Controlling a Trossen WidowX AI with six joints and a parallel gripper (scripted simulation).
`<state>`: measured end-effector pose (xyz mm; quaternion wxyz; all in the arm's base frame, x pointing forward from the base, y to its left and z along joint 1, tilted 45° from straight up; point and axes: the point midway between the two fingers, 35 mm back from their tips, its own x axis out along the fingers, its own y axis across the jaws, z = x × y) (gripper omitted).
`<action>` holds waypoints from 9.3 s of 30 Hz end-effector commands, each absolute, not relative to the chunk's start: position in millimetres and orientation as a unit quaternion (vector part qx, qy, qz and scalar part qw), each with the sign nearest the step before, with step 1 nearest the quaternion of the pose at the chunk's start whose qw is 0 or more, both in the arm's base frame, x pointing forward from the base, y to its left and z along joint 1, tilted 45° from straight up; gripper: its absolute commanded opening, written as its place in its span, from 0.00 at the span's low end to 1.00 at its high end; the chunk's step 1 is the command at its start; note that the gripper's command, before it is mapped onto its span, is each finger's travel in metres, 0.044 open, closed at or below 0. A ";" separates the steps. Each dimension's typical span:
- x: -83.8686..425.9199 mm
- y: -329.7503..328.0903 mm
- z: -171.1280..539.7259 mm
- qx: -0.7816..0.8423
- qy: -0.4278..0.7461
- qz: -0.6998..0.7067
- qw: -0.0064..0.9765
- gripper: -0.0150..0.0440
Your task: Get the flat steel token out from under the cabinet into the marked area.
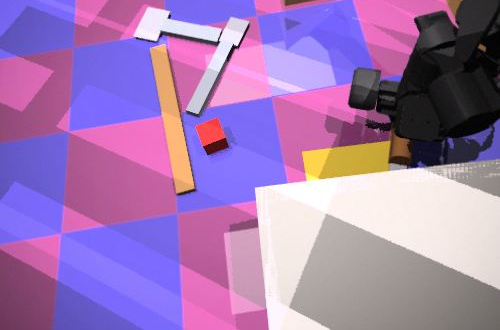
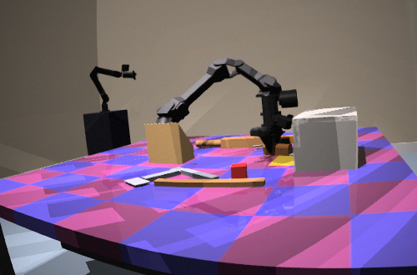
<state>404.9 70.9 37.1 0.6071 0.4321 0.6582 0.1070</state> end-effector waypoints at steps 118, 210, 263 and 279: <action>293.9 112.8 59.3 0.433 0.662 0.104 0.603 0.25; 267.0 103.1 51.3 0.508 0.670 0.016 0.541 0.25; 269.8 53.8 3.5 0.509 0.670 0.012 0.540 0.25; 269.7 40.3 -9.7 0.508 0.670 0.012 0.540 0.25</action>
